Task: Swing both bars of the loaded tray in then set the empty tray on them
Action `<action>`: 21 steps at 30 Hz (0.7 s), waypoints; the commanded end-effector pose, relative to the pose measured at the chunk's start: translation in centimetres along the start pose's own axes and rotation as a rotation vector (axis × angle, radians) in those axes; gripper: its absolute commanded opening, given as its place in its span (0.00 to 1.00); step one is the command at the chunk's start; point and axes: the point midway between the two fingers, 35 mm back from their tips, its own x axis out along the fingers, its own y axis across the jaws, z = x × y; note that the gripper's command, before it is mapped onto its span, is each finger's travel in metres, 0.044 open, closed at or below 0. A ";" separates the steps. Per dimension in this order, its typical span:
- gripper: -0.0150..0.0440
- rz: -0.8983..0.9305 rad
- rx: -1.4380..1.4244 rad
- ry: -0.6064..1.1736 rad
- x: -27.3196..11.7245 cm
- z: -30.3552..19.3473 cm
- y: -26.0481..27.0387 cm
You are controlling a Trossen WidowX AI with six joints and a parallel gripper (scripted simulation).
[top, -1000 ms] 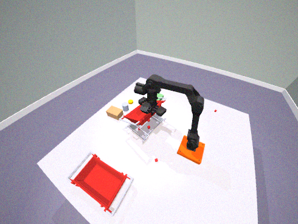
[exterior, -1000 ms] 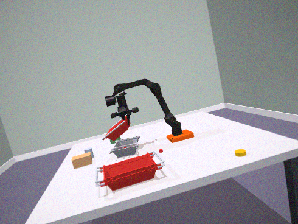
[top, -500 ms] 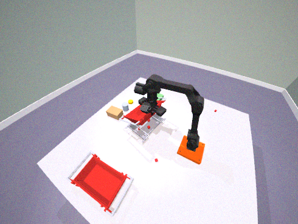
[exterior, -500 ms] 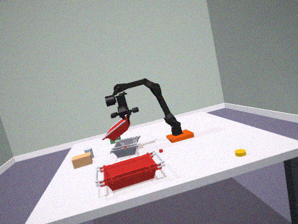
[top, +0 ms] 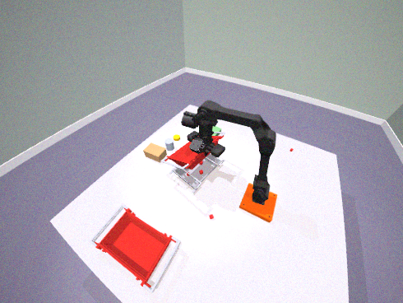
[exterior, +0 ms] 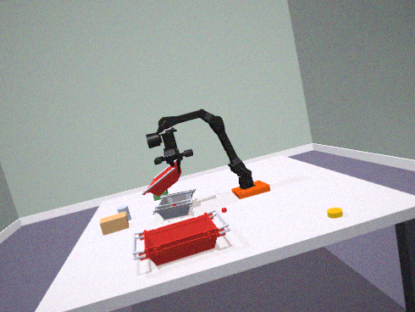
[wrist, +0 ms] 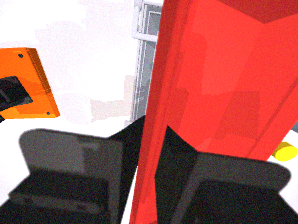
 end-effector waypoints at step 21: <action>0.25 -0.019 0.004 0.002 2.2 0.0 -0.3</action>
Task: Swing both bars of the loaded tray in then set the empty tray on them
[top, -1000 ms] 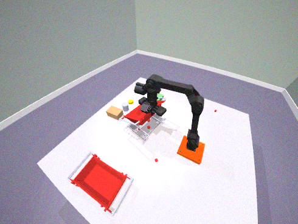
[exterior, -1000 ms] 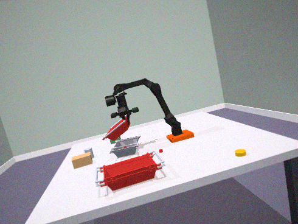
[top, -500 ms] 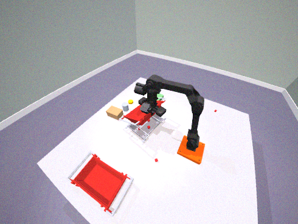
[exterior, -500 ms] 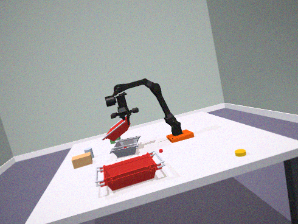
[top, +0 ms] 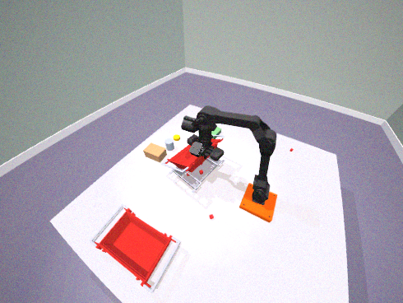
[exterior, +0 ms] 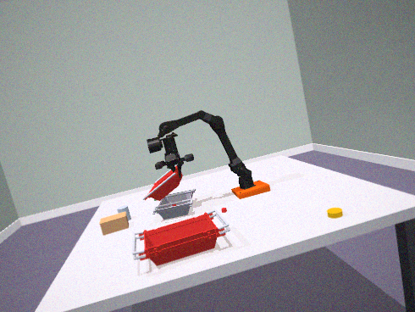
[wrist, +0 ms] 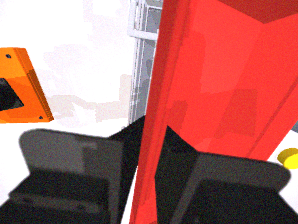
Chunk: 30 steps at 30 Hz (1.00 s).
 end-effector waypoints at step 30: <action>0.25 -0.022 0.002 0.000 3.0 0.1 0.4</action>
